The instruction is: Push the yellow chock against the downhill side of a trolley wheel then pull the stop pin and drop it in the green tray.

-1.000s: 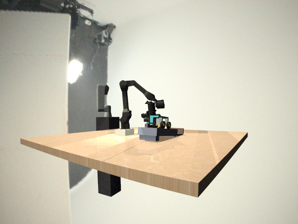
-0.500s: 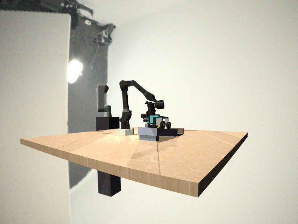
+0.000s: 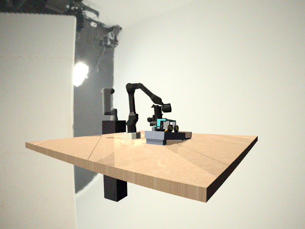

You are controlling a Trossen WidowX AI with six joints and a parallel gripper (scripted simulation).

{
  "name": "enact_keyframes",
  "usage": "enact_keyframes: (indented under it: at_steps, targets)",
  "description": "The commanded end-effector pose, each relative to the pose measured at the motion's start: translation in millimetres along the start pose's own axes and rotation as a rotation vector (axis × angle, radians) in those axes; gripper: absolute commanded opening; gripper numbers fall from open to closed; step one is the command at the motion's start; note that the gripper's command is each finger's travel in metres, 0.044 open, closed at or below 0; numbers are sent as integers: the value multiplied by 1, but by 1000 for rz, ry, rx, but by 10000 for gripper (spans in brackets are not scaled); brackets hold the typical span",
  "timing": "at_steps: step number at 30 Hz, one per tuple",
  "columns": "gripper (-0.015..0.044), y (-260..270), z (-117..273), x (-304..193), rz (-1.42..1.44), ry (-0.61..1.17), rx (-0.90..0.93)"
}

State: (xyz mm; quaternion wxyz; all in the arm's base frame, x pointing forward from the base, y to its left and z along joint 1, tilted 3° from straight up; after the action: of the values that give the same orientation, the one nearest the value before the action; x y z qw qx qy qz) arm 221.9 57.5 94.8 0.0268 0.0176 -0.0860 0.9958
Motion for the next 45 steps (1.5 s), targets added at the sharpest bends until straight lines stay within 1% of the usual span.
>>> enact_keyframes:
  at_steps: [1,45]
  targets:
    - [190,3,-2,1,3,-4,-2]
    - [190,21,-11,0,3,-4,0]
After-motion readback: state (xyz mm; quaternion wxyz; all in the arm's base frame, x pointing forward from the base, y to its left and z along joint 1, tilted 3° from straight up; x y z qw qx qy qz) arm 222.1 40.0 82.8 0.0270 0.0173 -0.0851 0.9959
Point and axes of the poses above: the point midway between the two fingers, 35 mm back from their tips, its own z axis back along the fingers, its own y axis across the jaws, x = y × z, the point moved 7 cm from there along z, back along the fingers, and after that the axes turned 1 degree about -z, right-handed, at the moved point
